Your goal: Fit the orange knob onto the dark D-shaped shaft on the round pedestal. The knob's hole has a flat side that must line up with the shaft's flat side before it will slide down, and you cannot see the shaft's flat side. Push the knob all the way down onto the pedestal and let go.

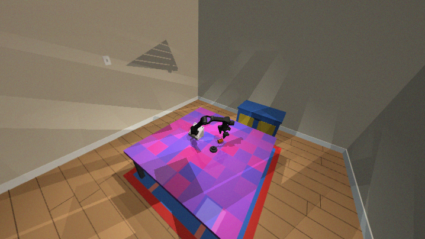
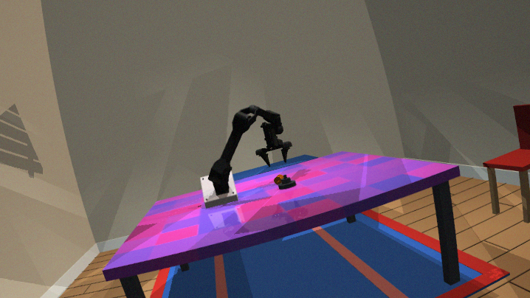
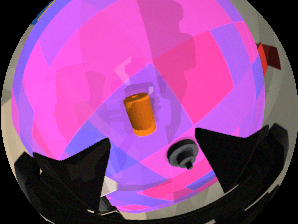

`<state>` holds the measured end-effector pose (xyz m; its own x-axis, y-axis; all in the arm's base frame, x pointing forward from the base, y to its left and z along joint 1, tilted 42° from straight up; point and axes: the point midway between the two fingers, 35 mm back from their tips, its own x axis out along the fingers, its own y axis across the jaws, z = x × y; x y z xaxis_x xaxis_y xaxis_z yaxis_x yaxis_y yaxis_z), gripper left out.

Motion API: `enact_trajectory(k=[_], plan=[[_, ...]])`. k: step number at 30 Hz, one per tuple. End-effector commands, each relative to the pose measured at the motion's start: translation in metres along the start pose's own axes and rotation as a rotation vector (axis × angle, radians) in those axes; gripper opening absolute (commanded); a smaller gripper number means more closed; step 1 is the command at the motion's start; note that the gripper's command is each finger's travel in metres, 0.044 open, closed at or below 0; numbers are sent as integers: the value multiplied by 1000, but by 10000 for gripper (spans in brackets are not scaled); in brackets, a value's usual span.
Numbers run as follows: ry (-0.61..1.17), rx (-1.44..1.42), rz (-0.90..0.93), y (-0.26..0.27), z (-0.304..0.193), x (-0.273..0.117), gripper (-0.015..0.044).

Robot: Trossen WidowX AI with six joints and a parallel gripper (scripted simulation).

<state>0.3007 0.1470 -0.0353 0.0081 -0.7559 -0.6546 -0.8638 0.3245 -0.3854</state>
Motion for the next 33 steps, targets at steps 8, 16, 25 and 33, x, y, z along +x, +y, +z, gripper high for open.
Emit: enact_trajectory(k=[8, 16, 25, 33], plan=[[47, -172, 26, 11, 6, 15, 440], [48, -172, 24, 12, 9, 39, 440], [48, -172, 24, 12, 10, 49, 440], [48, -172, 24, 13, 12, 62, 440]])
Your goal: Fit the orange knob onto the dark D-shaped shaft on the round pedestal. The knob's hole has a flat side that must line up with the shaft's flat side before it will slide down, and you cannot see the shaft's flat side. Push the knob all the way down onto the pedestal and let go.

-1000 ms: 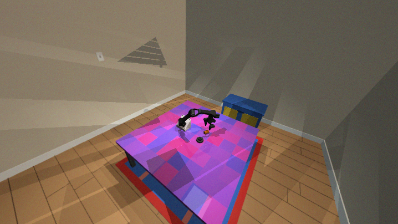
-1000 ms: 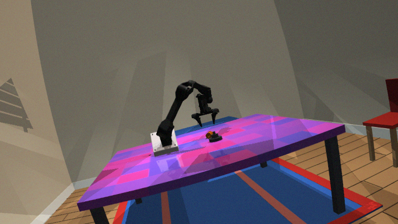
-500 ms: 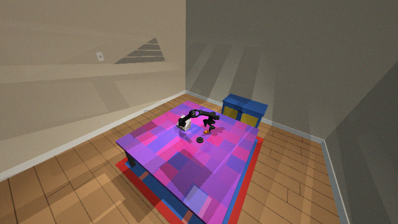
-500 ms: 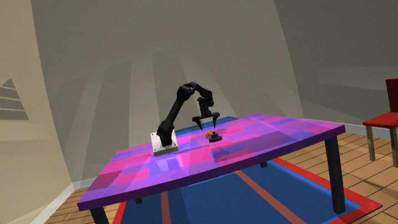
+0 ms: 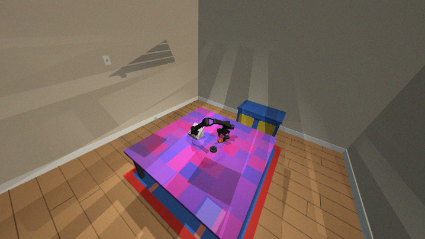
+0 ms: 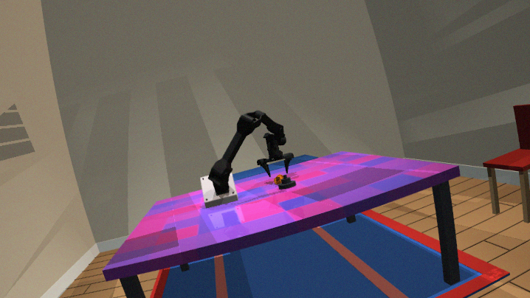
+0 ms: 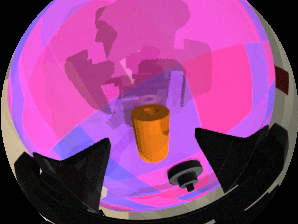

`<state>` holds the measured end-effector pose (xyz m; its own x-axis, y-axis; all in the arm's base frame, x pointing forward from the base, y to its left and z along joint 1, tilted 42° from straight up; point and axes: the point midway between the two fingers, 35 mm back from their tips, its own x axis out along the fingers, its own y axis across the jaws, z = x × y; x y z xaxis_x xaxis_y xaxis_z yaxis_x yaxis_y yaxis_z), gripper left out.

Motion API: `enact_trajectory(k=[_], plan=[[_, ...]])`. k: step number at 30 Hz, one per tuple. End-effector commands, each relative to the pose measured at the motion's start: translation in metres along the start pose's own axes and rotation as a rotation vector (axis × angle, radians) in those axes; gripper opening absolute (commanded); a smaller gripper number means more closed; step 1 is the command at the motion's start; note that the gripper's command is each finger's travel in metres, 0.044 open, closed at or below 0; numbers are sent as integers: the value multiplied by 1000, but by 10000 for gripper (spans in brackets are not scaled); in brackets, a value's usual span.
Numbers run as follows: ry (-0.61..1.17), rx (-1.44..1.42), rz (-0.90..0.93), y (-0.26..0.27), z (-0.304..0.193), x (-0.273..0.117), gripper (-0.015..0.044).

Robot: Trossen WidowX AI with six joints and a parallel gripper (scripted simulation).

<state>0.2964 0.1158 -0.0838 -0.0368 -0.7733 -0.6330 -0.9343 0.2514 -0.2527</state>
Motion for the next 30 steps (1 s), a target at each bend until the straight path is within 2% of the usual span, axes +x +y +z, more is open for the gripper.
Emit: enact_trajectory(k=[1, 15, 23, 30], plan=[[4, -7, -5, 0, 1, 9, 440], [5, -6, -5, 0, 4, 29, 440], [5, -6, -5, 0, 4, 29, 240], [5, -6, -5, 0, 4, 29, 240]])
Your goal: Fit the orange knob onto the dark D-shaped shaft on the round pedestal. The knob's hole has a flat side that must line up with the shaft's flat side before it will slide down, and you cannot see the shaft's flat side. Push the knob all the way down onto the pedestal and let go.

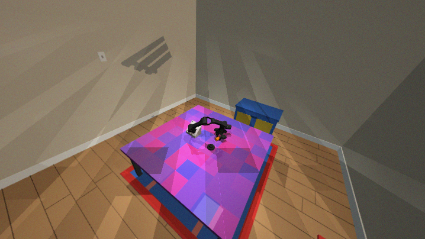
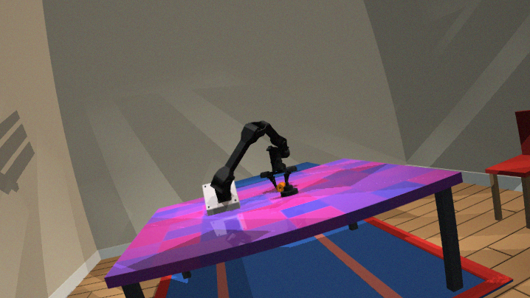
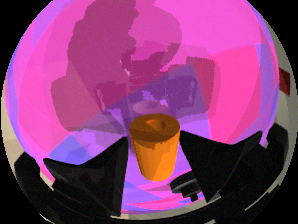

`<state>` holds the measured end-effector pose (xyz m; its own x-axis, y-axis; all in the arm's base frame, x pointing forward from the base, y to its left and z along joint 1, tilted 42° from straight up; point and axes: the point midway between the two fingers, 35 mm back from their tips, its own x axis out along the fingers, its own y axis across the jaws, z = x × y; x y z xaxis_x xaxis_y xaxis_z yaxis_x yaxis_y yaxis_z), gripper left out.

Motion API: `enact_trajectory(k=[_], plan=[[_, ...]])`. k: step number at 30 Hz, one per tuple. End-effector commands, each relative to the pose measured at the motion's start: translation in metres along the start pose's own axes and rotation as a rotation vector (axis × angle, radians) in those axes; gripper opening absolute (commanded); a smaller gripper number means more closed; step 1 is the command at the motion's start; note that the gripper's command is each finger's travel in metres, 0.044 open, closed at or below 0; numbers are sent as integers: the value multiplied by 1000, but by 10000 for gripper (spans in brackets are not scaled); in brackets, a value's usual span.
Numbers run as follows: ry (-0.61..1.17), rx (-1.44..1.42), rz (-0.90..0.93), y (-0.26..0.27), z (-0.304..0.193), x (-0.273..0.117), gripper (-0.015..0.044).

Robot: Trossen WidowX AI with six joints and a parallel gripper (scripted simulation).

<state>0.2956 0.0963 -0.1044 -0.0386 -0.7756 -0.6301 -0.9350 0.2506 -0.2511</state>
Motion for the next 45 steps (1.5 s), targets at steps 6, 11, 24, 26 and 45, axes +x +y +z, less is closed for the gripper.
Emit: enact_trajectory(k=[6, 11, 24, 26, 45], plan=[[1, -4, -6, -1, 0, 0, 227], [1, -4, -6, -1, 0, 0, 193], [-99, -1, -2, 0, -5, -3, 179], [-141, -1, -2, 0, -8, -4, 179], [-448, -4, 0, -1, -26, -10, 179]])
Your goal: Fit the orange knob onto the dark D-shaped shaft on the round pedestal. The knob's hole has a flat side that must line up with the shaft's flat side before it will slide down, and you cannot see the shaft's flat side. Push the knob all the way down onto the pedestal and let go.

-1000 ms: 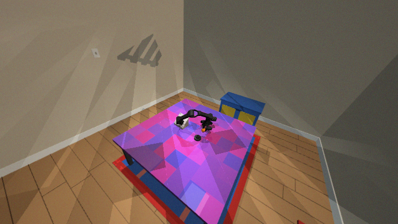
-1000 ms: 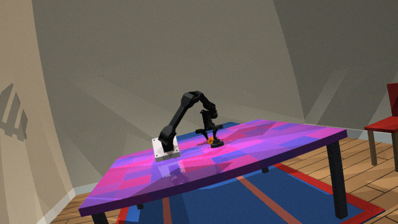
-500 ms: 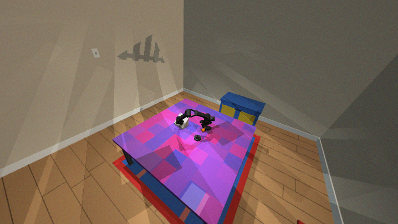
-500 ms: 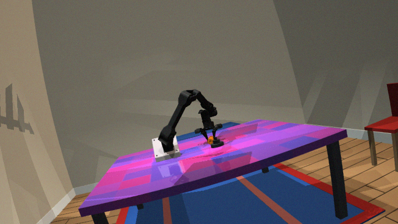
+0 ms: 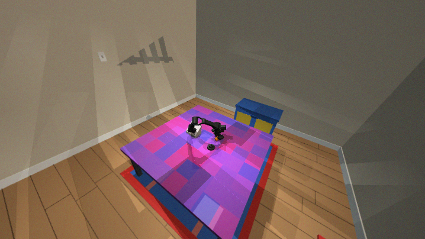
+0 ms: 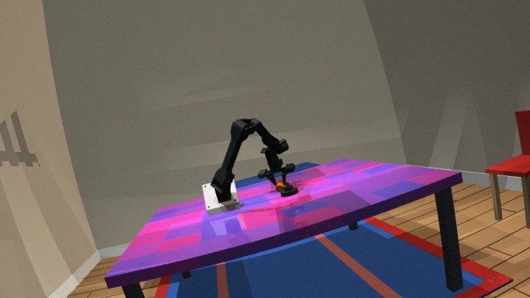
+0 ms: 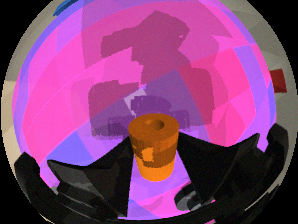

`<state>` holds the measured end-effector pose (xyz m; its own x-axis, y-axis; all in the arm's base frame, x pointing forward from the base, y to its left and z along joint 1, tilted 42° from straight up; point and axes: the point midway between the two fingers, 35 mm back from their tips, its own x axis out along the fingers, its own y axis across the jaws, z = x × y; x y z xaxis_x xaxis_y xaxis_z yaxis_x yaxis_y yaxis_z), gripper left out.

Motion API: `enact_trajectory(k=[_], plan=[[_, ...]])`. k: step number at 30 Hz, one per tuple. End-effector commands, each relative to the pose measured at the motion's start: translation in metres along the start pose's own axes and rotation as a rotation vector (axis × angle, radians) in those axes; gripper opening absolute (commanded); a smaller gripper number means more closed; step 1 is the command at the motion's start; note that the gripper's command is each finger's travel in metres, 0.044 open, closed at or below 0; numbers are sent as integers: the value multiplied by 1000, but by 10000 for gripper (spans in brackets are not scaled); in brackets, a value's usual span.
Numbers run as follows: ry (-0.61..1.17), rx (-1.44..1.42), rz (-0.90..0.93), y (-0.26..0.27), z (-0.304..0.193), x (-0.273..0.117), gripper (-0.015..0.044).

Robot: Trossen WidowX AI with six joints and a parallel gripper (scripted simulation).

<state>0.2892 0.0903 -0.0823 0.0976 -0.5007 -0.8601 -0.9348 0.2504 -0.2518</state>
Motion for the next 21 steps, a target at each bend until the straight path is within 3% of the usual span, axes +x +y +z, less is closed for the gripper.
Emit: enact_trajectory(k=[1, 21], plan=[[-78, -4, 1, 1, -4, -3, 179], [-396, -6, 4, 0, -24, -10, 179]])
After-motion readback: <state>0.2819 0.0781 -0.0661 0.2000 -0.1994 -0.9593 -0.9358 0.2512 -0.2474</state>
